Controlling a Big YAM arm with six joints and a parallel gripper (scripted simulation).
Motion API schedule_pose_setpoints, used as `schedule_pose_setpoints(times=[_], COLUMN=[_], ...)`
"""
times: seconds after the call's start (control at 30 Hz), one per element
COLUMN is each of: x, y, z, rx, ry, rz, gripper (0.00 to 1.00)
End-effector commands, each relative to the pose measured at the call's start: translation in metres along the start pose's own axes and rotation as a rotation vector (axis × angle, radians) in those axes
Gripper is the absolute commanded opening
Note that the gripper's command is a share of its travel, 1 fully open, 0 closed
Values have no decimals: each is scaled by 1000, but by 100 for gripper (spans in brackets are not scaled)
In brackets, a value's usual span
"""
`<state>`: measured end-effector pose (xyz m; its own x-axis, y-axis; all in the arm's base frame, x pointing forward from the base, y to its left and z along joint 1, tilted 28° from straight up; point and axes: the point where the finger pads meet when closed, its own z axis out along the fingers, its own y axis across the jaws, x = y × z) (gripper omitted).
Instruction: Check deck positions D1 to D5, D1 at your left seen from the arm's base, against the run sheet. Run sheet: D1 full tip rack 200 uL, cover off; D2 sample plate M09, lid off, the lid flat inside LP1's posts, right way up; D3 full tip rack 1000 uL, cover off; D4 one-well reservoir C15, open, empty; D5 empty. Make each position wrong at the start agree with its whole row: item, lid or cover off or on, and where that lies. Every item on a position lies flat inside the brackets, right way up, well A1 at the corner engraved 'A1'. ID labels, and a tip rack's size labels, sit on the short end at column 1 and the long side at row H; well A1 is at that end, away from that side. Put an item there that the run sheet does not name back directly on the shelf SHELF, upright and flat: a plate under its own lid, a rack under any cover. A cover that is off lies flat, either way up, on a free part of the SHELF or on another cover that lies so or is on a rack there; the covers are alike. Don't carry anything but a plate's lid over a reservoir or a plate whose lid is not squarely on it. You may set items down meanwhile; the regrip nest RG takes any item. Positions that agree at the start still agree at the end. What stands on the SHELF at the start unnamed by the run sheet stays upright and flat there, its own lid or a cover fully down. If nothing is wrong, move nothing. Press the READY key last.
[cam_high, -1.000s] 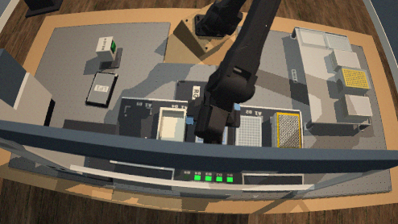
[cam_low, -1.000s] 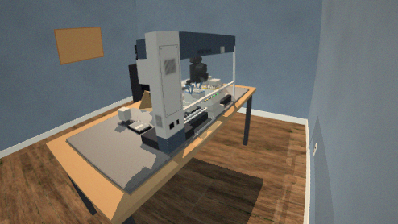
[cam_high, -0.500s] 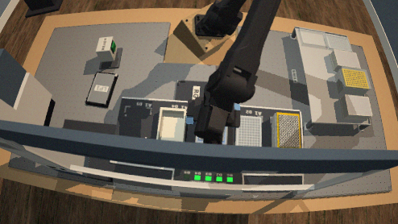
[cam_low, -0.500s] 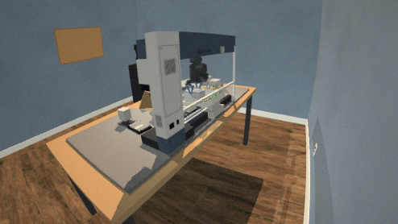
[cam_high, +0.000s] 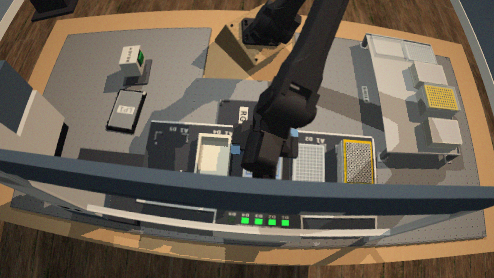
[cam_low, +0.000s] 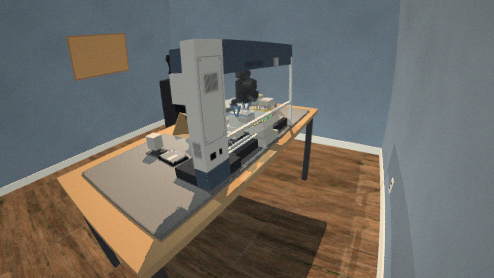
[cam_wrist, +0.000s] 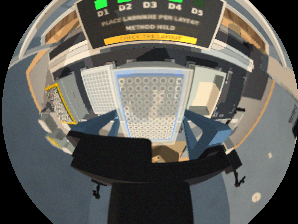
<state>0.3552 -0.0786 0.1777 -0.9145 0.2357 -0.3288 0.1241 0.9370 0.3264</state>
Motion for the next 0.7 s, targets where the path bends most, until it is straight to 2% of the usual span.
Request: schedule_pose_setpoints(times=[0.0,0.3,0.33,0.67], x=[-22,-22,-22,-22], y=[4,4,4,4], z=[-13,-13,-13,-13], rx=[10,10,10,10], ry=[-58,-58,-58,-58], rz=[-21,-21,-21,-22], gripper=[100,100,0,0])
